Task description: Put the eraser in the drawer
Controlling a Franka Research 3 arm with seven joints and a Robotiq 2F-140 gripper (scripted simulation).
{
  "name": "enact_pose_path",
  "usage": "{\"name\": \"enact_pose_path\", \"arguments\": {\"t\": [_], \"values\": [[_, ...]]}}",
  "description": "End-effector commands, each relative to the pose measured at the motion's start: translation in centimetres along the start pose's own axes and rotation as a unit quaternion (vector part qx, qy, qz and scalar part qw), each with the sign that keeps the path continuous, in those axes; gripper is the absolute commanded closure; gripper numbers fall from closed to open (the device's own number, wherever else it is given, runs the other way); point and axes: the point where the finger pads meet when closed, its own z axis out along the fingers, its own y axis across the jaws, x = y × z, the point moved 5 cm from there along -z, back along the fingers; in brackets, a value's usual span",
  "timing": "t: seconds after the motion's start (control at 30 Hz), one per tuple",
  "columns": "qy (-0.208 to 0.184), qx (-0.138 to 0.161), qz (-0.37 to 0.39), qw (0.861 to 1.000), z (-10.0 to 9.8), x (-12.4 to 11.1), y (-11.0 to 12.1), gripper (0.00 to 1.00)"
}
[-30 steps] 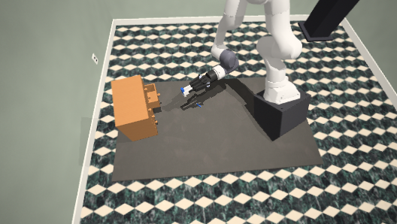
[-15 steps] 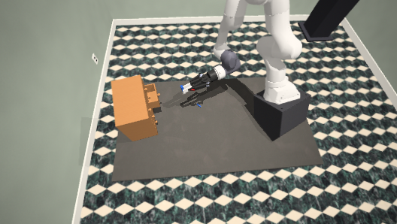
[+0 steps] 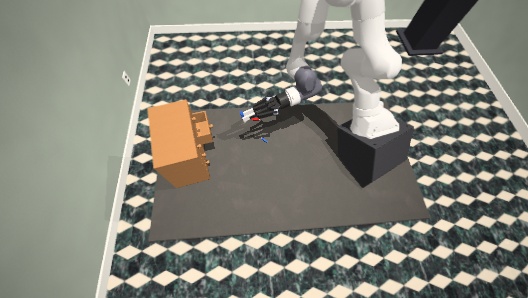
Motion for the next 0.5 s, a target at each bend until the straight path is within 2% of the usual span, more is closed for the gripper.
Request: {"name": "enact_pose_path", "arguments": {"t": [0.0, 0.47], "values": [[0.001, 0.013, -0.025, 1.0, -0.16, 0.15, -0.46, 0.8], [0.007, 0.033, -0.041, 0.999, -0.54, 0.56, -1.34, 0.8]]}}
